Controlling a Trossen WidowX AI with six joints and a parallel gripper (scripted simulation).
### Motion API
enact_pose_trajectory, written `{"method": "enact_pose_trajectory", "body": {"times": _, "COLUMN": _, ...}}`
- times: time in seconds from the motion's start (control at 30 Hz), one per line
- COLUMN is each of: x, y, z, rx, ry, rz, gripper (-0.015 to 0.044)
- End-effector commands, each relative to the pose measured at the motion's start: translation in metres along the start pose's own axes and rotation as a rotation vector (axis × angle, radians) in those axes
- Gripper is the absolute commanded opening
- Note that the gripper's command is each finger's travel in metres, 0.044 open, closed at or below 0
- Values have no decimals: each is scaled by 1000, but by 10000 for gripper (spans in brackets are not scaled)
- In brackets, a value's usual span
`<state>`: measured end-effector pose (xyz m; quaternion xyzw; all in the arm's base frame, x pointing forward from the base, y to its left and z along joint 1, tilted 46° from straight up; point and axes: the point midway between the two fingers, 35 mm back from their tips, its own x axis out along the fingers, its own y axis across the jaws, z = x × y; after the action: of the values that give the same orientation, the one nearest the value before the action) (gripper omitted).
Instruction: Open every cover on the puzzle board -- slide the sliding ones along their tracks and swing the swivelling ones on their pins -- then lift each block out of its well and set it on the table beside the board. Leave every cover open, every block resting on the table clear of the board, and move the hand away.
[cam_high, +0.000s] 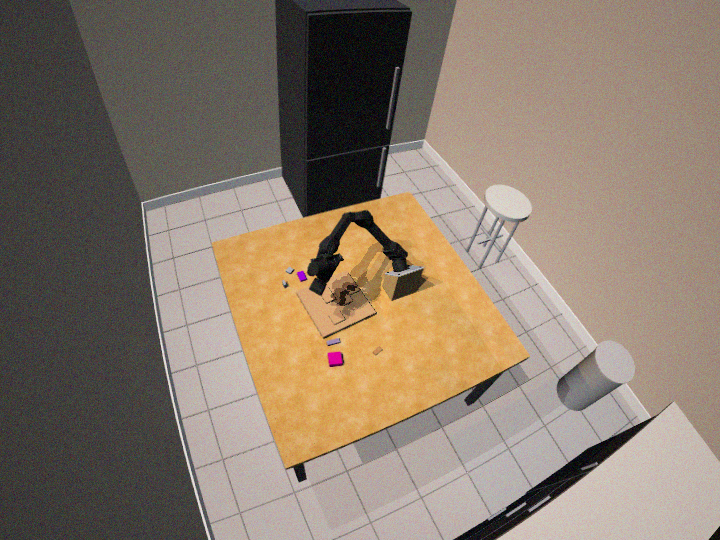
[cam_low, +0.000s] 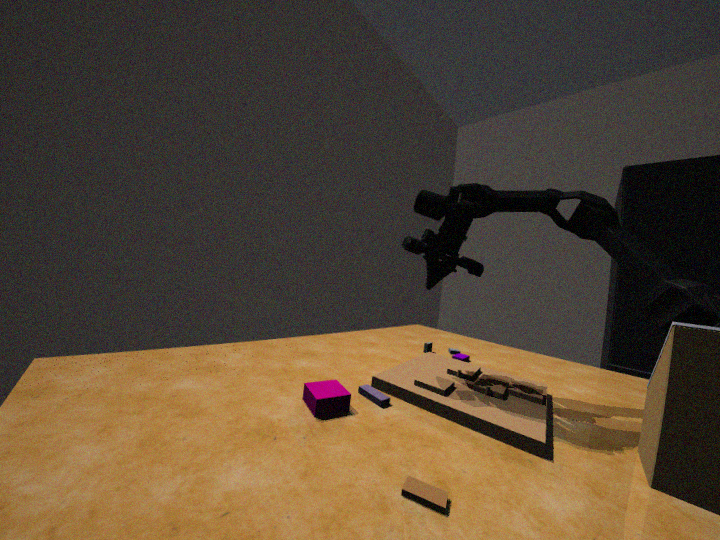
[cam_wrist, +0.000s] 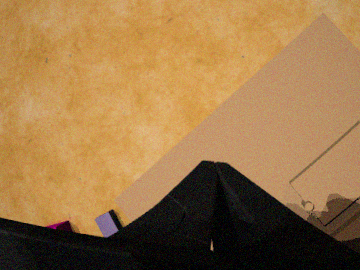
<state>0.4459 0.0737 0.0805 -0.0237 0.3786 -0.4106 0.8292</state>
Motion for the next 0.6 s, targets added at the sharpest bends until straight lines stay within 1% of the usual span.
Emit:
{"method": "enact_pose_trajectory", "body": {"times": 0.0, "x": 11, "y": -2, "z": -18, "rx": -96, "ry": 36, "rz": -15, "gripper": 0}}
{"method": "enact_pose_trajectory", "body": {"times": 0.57, "x": 52, "y": -24, "z": -100, "rx": -542, "ry": 219, "rz": -63, "gripper": 0}}
